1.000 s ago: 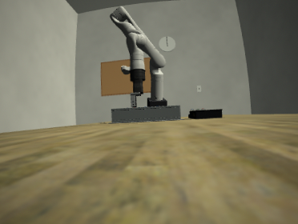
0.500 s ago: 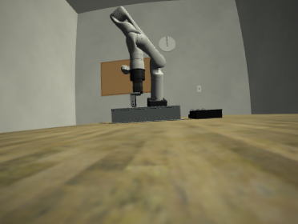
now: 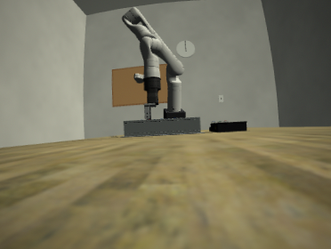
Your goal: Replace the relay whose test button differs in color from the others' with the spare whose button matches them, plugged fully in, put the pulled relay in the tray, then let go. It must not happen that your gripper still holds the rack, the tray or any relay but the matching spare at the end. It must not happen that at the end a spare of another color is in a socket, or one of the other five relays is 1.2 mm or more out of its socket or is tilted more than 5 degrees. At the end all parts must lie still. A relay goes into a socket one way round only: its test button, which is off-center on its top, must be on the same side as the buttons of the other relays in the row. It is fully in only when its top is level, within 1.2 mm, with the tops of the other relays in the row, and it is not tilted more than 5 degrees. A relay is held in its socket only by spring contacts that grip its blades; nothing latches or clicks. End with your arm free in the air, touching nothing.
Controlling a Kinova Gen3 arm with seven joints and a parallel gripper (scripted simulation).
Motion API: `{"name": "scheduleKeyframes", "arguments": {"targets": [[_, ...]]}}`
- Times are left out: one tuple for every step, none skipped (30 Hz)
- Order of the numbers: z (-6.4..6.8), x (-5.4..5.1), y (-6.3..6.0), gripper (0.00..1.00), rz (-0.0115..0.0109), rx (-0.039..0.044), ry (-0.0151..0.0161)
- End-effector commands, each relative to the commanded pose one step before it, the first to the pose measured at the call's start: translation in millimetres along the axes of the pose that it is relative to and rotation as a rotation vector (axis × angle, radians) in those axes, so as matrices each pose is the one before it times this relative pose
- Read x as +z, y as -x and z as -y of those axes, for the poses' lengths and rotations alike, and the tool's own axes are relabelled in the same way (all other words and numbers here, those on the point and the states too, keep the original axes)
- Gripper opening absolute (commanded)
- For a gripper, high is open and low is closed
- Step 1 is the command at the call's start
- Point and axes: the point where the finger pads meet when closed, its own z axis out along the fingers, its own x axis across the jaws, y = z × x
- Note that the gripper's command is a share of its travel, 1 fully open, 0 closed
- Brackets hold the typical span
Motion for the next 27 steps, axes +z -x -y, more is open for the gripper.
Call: {"name": "scheduleKeyframes", "arguments": {"targets": [[-1.22,1.46,0.24,1.00,-0.00024,-0.00177,0.00139],[0.01,0.53,0.00,1.00,0.00001,0.00005,-0.00003],[0.01,0.53,0.00,1.00,0.00001,0.00005,-0.00003],[0.01,0.53,0.00,1.00,0.00001,0.00005,-0.00003],[0.01,0.53,0.00,1.00,0.00001,0.00005,-0.00003],[0.00,0.00,0.00,1.00,0.00000,0.00000,0.00000],[0.00,0.00,0.00,1.00,0.00000,0.00000,0.00000],[1.25,-0.18,0.05,1.00,0.00080,0.00148,-0.00180],[-0.02,0.53,0.00,1.00,-0.00006,-0.00011,0.00013],[-0.02,0.53,0.00,1.00,-0.00006,-0.00011,0.00013],[-0.02,0.53,0.00,1.00,-0.00006,-0.00011,0.00013],[-0.02,0.53,0.00,1.00,-0.00006,-0.00011,0.00013],[-0.02,0.53,0.00,1.00,-0.00006,-0.00011,0.00013],[-0.02,0.53,0.00,1.00,-0.00006,-0.00011,0.00013],[-0.02,0.53,0.00,1.00,-0.00006,-0.00011,0.00013],[-0.02,0.53,0.00,1.00,-0.00006,-0.00011,0.00013],[-0.02,0.53,0.00,1.00,-0.00006,-0.00011,0.00013],[-0.02,0.53,0.00,1.00,-0.00006,-0.00011,0.00013],[-0.02,0.53,0.00,1.00,-0.00006,-0.00011,0.00013],[-0.02,0.53,0.00,1.00,-0.00006,-0.00011,0.00013],[-0.02,0.53,0.00,1.00,-0.00006,-0.00011,0.00013],[-0.02,0.53,0.00,1.00,-0.00006,-0.00011,0.00013],[0.00,0.00,0.00,1.00,0.00000,0.00000,0.00000],[0.00,0.00,0.00,1.00,0.00000,0.00000,0.00000],[1.14,-0.23,0.10,1.00,0.00086,0.00120,-0.00189],[-0.05,0.53,0.00,1.00,-0.00006,-0.00009,0.00013],[-0.05,0.53,0.00,1.00,-0.00006,-0.00009,0.00013]]}}
